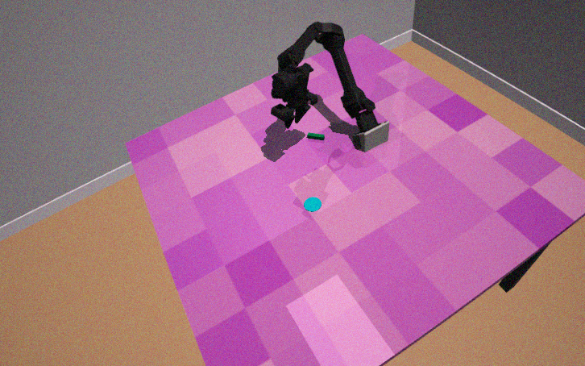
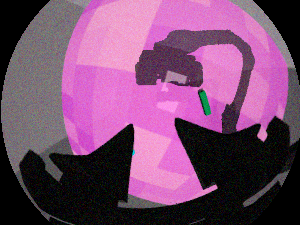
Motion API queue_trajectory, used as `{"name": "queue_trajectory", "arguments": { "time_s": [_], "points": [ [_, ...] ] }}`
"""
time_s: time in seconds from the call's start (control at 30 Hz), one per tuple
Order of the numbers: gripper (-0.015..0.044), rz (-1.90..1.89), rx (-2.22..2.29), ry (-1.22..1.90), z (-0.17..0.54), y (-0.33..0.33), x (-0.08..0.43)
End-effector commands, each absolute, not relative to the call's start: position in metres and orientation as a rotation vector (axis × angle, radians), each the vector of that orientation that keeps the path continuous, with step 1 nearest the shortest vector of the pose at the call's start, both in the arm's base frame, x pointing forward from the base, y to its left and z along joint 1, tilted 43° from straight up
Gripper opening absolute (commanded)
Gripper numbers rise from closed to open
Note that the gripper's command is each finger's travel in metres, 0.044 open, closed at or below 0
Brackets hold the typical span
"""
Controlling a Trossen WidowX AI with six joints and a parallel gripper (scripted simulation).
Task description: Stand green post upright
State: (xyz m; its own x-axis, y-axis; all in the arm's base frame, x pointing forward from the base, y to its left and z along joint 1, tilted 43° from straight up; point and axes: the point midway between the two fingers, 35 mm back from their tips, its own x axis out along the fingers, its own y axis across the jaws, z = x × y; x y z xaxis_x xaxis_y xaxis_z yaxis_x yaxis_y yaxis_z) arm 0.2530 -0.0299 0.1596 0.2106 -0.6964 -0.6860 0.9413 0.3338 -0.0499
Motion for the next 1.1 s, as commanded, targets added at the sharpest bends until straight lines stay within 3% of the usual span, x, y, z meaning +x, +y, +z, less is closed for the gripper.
{"name": "queue_trajectory", "arguments": {
  "time_s": [0.0, 0.13, 0.4, 0.73, 0.9, 1.07],
  "points": [
    [0.0233, -1.232, 0.251, 0.933, 0.169, -0.059, 0.2],
    [0.0233, -1.247, 0.164, 1.086, 0.177, -0.072, 0.165],
    [0.0233, -1.245, 0.167, 1.09, 0.171, -0.076, 0.166],
    [0.0233, -1.255, 0.157, 1.104, 0.096, -0.148, 0.156],
    [0.0233, -1.259, 0.153, 1.103, 0.092, -0.152, 0.154],
    [0.0101, -1.259, 0.153, 1.103, 0.092, -0.152, 0.154]
  ]
}}
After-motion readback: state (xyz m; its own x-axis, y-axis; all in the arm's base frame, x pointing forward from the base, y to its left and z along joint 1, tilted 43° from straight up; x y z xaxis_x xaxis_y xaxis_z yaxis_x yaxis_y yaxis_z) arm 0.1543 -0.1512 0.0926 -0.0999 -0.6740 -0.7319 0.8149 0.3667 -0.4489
